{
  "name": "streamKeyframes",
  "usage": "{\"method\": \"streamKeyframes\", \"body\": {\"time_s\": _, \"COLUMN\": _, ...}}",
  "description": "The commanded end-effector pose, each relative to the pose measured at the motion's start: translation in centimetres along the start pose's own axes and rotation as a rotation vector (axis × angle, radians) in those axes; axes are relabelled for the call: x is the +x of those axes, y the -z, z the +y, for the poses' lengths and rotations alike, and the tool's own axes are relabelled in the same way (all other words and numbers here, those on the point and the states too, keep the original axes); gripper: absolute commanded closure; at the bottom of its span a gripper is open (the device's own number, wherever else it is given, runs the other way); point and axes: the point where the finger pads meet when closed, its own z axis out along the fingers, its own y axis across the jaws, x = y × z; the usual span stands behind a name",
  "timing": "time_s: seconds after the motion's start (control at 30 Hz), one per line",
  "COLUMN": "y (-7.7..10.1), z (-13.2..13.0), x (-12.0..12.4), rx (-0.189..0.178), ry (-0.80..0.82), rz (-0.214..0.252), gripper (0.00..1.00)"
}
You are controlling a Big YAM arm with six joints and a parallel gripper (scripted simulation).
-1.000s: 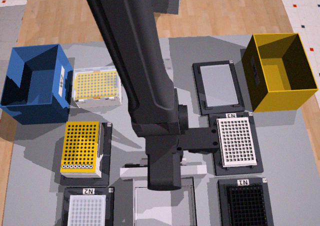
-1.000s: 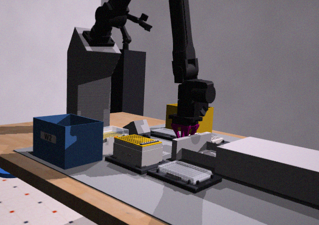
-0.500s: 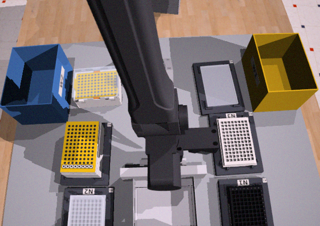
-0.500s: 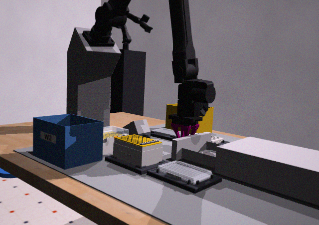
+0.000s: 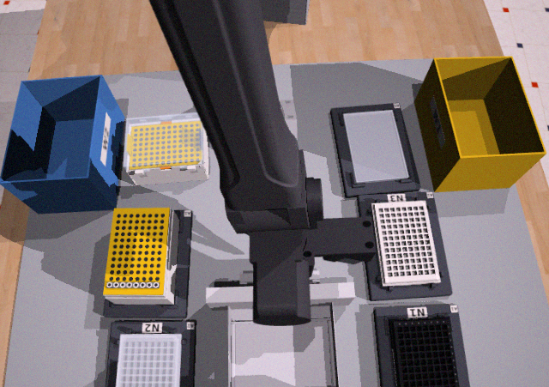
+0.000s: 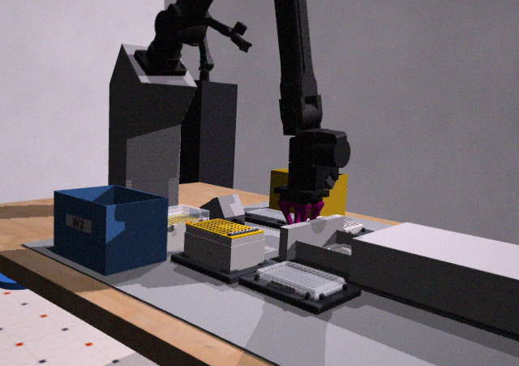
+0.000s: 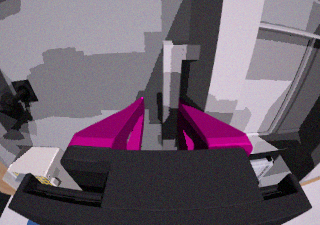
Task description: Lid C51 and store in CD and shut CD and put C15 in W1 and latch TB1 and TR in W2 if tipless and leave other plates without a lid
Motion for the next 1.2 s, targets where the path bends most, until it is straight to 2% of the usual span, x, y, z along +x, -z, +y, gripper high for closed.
{"method": "streamKeyframes", "body": {"time_s": 0.0, "y": 0.43, "z": 1.59, "x": 0.77, "rx": -0.02, "ry": 0.005, "rz": 0.006, "gripper": 0.7}}
{"method": "streamKeyframes", "body": {"time_s": 0.3, "y": 0.24, "z": 2.29, "x": 0.7, "rx": -0.036, "ry": 0.007, "rz": 0.005, "gripper": 0.7}}
{"method": "streamKeyframes", "body": {"time_s": 1.17, "y": 0.23, "z": 2.3, "x": 0.7, "rx": -0.036, "ry": 0.007, "rz": 0.005, "gripper": 0.7}}
